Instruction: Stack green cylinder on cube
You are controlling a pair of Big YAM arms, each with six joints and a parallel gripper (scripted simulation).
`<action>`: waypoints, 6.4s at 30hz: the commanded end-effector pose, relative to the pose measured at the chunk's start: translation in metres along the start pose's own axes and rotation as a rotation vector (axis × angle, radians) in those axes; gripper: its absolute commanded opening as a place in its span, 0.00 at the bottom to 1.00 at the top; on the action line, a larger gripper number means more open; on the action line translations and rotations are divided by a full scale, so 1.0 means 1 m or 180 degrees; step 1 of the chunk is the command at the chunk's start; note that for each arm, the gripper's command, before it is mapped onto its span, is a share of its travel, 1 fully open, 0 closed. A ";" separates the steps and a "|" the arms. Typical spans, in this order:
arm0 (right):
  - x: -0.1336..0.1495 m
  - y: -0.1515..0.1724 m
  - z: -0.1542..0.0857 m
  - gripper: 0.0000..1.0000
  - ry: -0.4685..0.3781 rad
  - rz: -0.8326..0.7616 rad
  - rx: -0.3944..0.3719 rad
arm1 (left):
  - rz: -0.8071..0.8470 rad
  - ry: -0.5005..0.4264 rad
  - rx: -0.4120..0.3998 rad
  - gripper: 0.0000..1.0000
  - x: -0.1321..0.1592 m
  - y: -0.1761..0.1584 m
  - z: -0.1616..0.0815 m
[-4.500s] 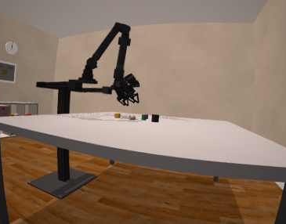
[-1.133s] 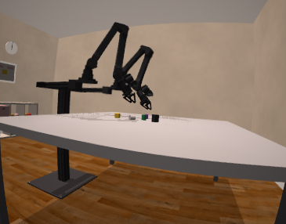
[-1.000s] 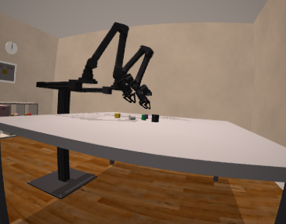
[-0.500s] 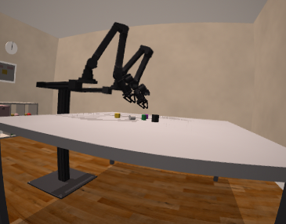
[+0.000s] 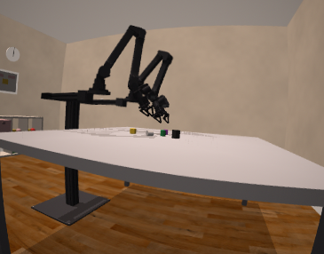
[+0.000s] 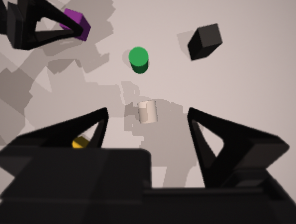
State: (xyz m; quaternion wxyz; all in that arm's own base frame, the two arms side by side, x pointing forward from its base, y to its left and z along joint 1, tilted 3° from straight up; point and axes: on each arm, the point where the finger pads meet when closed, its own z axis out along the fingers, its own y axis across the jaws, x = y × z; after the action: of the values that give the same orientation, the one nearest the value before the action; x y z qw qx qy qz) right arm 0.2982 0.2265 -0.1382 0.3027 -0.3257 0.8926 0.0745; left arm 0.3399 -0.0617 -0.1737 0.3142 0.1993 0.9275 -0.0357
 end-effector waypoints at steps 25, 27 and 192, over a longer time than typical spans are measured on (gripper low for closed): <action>-0.002 0.000 0.000 1.00 -0.0008 0.0023 0.0003 | 0.2247 -0.0065 0.1591 1.00 -0.073 -0.094 0.036; -0.002 0.000 0.000 1.00 -0.0008 0.0023 0.0003 | 0.2246 -0.0060 0.1592 1.00 -0.072 -0.094 0.036; -0.002 0.000 0.000 1.00 -0.0008 0.0023 0.0003 | -0.0397 -0.0017 -0.0286 1.00 0.112 -0.209 -0.087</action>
State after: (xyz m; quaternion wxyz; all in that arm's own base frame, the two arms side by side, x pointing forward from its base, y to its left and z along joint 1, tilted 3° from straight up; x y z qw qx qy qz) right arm 0.2982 0.2265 -0.1382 0.3027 -0.3257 0.8926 0.0745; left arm 0.1284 -0.2068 -0.1857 0.3216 0.1327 0.9374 -0.0153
